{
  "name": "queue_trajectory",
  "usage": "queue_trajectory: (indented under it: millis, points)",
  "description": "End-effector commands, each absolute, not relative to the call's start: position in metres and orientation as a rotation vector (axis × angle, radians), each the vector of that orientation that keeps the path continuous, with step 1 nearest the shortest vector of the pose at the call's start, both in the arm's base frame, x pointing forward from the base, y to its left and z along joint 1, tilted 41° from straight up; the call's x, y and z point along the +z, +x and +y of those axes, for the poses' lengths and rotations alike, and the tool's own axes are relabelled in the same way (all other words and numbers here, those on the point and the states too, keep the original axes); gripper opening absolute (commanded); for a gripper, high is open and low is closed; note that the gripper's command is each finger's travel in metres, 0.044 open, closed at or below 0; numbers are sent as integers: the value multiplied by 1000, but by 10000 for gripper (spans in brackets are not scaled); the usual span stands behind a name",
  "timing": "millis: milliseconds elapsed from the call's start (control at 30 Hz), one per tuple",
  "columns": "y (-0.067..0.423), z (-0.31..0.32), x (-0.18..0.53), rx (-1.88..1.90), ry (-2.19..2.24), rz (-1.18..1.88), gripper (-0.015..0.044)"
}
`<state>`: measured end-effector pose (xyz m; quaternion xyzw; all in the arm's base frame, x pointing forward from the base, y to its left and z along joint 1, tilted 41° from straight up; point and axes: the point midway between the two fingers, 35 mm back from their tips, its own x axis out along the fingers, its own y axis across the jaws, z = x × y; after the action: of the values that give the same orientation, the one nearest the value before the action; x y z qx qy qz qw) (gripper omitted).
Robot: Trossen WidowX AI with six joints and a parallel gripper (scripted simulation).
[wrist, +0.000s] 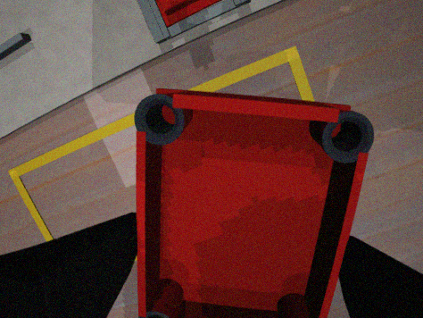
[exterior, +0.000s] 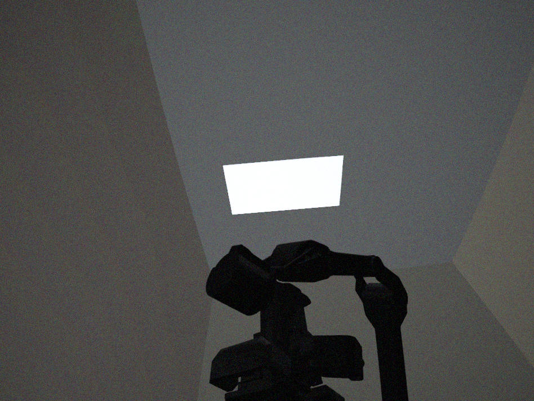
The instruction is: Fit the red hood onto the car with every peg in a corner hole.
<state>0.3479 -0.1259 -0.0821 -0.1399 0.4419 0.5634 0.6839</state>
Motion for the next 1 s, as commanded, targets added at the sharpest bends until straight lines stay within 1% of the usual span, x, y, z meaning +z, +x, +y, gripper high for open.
queue_trajectory:
  millis: [0,467,967]
  points:
    - [349,-133,-72,1264,-326,989,0]
    - [350,-146,-57,1250,-308,998,0]
    - [352,-144,-54,1057,-42,1193,0]
